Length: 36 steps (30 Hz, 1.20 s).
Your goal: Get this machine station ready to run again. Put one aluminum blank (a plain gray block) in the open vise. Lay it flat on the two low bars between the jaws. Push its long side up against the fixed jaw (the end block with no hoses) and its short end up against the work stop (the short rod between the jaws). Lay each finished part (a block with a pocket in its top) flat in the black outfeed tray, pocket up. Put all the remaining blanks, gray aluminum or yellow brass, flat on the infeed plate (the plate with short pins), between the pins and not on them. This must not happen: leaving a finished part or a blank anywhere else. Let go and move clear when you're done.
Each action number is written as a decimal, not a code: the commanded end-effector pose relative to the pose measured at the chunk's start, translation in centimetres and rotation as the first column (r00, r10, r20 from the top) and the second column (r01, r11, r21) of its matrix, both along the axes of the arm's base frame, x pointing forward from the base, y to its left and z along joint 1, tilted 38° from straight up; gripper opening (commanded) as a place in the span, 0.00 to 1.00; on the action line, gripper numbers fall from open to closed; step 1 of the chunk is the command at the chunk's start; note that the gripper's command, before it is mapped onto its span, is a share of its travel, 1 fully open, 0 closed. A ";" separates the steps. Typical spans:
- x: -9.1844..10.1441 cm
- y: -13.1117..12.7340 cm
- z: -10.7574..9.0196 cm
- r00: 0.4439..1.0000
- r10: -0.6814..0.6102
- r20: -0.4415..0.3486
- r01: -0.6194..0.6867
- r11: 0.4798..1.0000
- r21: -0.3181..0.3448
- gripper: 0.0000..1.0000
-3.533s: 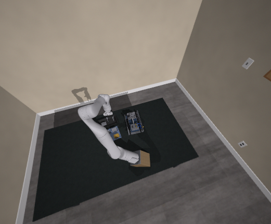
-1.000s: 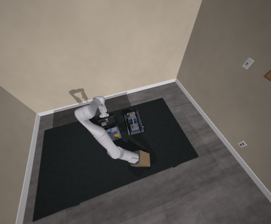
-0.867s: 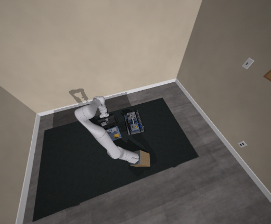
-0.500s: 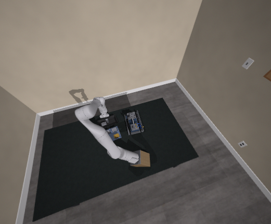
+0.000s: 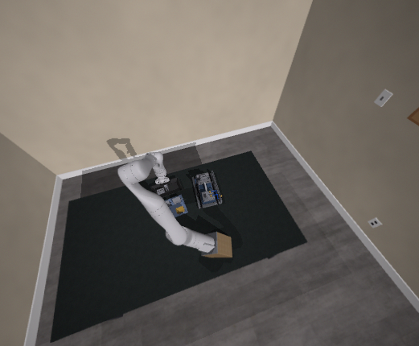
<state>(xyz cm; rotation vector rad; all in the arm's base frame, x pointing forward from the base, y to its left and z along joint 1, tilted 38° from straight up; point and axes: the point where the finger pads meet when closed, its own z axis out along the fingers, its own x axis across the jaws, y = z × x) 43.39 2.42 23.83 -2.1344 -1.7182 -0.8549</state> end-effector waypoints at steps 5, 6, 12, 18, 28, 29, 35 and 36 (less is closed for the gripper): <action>0.3 1.1 -1.2 1.000 0.008 -0.004 -0.008 1.000 0.005 0.00; 0.3 1.2 -1.3 1.000 0.008 -0.004 -0.008 1.000 0.005 0.00; 0.5 1.7 -1.9 1.000 0.008 -0.004 -0.008 1.000 0.005 0.00; 0.7 2.1 -2.6 1.000 0.008 -0.004 -0.008 1.000 0.005 0.00; 0.9 2.5 -3.0 1.000 0.008 -0.004 -0.008 1.000 0.005 0.00; 0.9 2.5 -3.0 1.000 0.008 -0.004 -0.008 1.000 0.005 0.00; 0.9 2.5 -3.1 1.000 0.008 -0.004 -0.008 1.000 0.005 0.00; 0.9 2.5 -3.1 1.000 0.008 -0.004 -0.008 1.000 0.005 0.00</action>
